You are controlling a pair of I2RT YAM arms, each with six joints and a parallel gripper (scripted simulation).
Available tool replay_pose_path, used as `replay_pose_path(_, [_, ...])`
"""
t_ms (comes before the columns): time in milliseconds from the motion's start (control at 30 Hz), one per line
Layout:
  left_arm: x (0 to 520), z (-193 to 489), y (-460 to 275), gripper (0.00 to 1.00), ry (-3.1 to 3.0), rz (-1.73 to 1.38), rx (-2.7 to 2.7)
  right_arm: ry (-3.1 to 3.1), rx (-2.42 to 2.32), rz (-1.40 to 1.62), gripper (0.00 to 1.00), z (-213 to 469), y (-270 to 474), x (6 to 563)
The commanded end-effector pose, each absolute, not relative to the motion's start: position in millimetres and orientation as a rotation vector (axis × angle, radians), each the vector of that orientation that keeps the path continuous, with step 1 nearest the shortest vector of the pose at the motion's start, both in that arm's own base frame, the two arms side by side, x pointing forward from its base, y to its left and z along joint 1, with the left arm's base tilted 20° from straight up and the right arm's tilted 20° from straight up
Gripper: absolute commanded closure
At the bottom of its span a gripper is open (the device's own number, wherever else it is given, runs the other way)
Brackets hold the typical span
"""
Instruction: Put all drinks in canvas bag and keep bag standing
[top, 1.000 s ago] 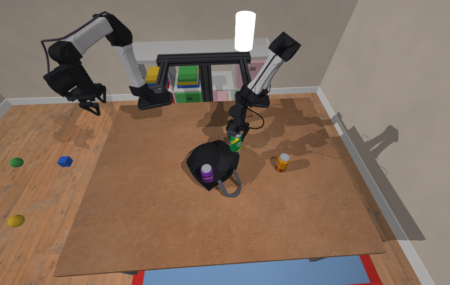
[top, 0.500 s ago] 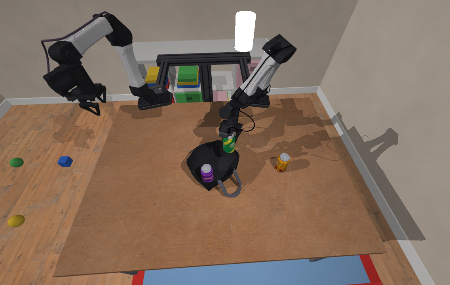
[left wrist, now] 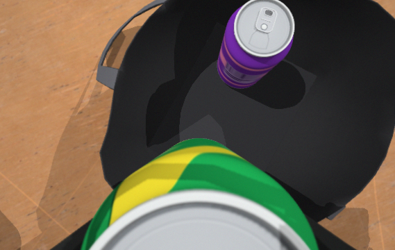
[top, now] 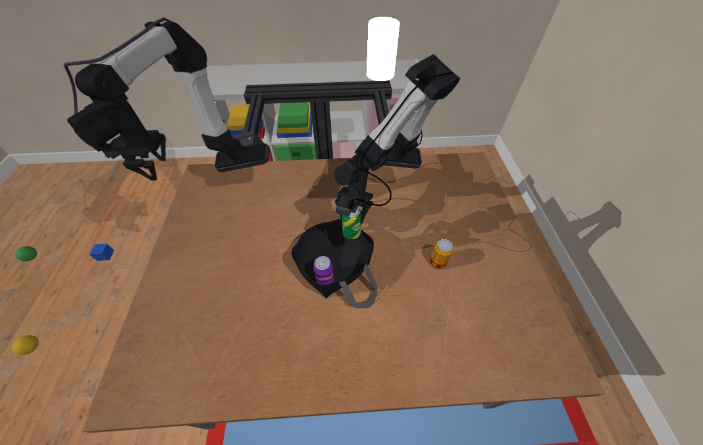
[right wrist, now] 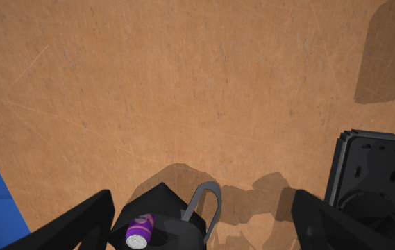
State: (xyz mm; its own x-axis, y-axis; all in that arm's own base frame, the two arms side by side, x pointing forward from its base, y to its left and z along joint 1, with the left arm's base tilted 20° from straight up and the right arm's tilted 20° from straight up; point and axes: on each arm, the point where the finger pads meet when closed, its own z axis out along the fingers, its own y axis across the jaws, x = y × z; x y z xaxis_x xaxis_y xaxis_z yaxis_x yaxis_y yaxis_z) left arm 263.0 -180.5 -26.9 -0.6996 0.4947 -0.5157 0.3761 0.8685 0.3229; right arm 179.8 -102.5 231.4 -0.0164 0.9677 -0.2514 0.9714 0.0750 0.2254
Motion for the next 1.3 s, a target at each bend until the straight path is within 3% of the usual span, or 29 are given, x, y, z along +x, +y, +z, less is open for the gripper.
replay_pose_path(0, [274.0,-7.2,-194.1,0.3,2.346,0.195,0.581,1.997,1.905,-0.009,0.14,238.0,-103.1,183.2])
replay_pose_path(1267, [292.0,-31.3,-268.0,0.3,2.401,0.251,0.611,1.997,1.905,-0.009,0.14,238.0,-103.1,183.2])
